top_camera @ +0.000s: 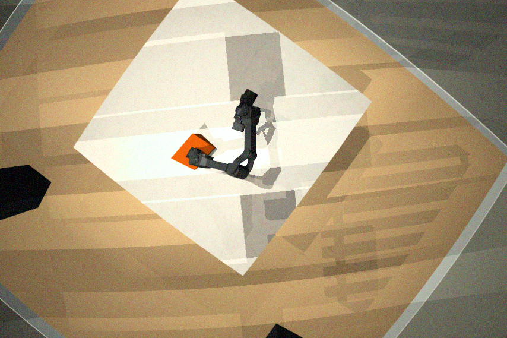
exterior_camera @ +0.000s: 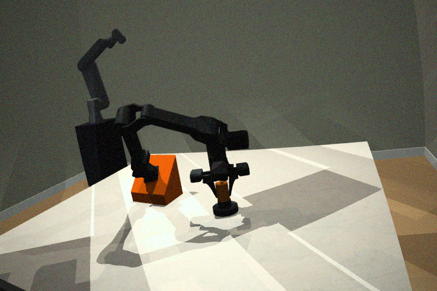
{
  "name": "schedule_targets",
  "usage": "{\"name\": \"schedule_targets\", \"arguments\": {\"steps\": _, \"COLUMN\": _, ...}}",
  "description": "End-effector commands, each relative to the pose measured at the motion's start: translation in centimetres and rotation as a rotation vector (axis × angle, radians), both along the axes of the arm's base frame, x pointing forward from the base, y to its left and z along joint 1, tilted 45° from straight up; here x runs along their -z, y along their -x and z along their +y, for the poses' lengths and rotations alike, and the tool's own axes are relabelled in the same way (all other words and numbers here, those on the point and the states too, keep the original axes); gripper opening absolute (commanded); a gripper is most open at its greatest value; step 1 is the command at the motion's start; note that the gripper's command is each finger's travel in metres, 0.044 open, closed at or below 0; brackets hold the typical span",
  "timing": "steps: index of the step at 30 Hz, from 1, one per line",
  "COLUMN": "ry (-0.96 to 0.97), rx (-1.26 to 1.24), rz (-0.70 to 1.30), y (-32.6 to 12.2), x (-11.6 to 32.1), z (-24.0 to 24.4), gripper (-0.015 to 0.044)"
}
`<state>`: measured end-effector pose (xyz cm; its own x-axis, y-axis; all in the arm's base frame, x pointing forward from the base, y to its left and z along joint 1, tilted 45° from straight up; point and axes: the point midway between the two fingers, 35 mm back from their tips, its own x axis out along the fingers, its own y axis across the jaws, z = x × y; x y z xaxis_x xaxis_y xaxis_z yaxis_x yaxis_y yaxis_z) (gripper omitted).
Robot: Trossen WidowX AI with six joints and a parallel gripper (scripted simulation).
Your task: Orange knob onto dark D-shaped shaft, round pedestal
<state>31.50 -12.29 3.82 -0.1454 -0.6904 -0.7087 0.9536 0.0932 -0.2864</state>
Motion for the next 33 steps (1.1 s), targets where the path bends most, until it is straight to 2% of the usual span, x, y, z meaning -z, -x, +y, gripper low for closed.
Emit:
{"name": "schedule_targets", "arguments": {"steps": 1, "ry": 0.0, "rx": 0.0, "rz": 0.0, "y": 0.0, "x": 0.0, "z": 0.0, "gripper": 0.0131}}
{"name": "schedule_targets", "arguments": {"steps": 13, "ry": 0.0, "rx": 0.0, "rz": 0.0, "y": 0.0, "x": 0.0, "z": 0.0, "gripper": 0.044}}
{"name": "schedule_targets", "arguments": {"steps": 23, "ry": -0.001, "rx": 0.0, "rz": 0.0, "y": -0.1, "x": -0.2, "z": 0.2, "gripper": 0.044}}
{"name": "schedule_targets", "arguments": {"steps": 29, "ry": -0.006, "rx": -0.001, "rz": 0.0, "y": -1.4, "x": -5.9, "z": 5.9, "gripper": 0.044}}
{"name": "schedule_targets", "arguments": {"steps": 33, "ry": -0.004, "rx": 0.0, "rz": 0.001, "y": -1.5, "x": -6.6, "z": 6.6, "gripper": 0.044}}
